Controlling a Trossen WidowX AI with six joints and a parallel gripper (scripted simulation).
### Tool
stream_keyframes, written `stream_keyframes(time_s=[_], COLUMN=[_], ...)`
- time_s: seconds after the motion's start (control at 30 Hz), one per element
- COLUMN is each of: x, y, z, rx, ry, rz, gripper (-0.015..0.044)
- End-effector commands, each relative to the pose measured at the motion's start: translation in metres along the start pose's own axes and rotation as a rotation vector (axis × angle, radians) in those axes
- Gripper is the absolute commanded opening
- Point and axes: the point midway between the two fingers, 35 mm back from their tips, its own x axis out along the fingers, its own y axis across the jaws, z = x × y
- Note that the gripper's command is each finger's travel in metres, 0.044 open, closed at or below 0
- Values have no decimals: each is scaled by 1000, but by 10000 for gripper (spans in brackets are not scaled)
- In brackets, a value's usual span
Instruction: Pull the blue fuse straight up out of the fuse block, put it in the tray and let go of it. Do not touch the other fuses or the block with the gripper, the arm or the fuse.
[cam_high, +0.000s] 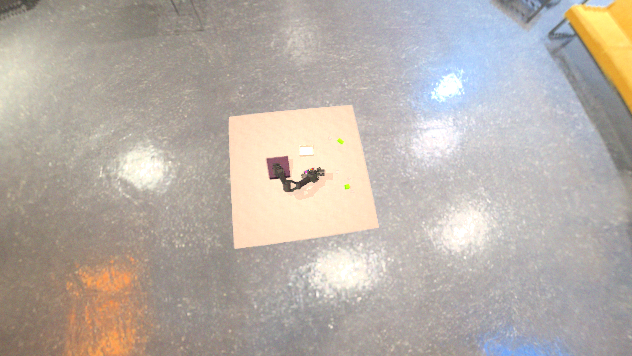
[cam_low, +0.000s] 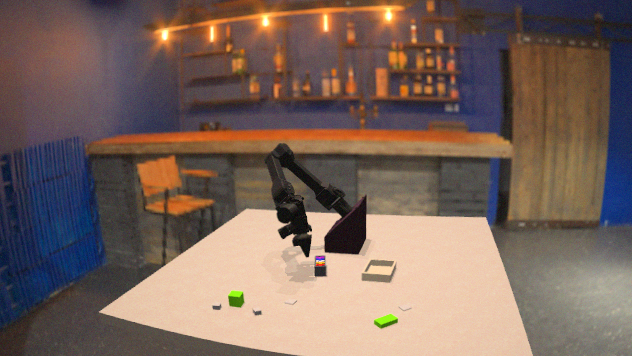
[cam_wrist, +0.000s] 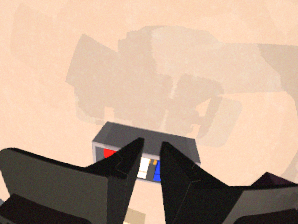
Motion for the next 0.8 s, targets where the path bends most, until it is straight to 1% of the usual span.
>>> stream_keyframes(time_s=[0.0, 0.07, 0.13, 0.77], x=[-5, -9, -10, 2], y=[-7, -9, -10, -11], z=[-36, -51, -55, -53], rx=[2, 2, 1, 1], ry=[-99, -161, -183, -183], rz=[-61, -73, -74, -74], gripper=[64, 64, 64, 64])
